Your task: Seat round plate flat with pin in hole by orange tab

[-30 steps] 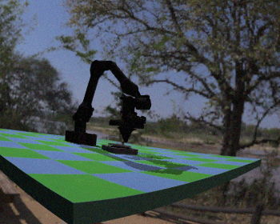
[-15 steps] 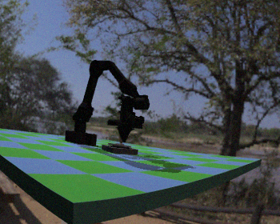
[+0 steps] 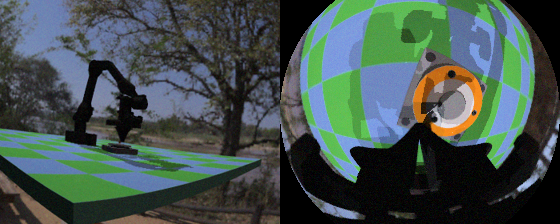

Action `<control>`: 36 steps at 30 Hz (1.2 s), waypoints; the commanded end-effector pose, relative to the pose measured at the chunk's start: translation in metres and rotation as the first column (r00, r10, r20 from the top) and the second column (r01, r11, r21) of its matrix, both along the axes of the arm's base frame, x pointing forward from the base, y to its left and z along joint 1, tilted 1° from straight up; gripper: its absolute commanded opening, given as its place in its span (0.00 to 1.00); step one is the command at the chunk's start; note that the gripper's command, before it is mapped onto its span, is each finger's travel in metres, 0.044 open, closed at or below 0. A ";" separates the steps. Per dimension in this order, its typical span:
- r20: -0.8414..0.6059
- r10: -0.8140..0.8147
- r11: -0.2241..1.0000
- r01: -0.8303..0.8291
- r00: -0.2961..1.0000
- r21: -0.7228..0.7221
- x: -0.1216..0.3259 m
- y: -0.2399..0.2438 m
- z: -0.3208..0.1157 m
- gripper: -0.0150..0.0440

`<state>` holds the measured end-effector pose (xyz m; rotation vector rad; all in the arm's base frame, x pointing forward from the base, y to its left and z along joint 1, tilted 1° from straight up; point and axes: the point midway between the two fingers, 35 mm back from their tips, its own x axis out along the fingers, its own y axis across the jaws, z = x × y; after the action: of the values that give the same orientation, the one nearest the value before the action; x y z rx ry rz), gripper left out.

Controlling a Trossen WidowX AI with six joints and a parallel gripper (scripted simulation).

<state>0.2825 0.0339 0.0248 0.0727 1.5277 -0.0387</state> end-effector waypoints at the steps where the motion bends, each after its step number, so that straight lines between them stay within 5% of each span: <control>1: -0.020 0.001 1.000 -0.001 1.000 -0.007 -0.007 -0.003 -0.004 0.25; 36: -0.021 0.001 1.000 -0.001 1.000 -0.009 -0.022 -0.021 -0.004 0.25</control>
<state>0.2638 0.0174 0.0223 0.0711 1.5403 -0.0391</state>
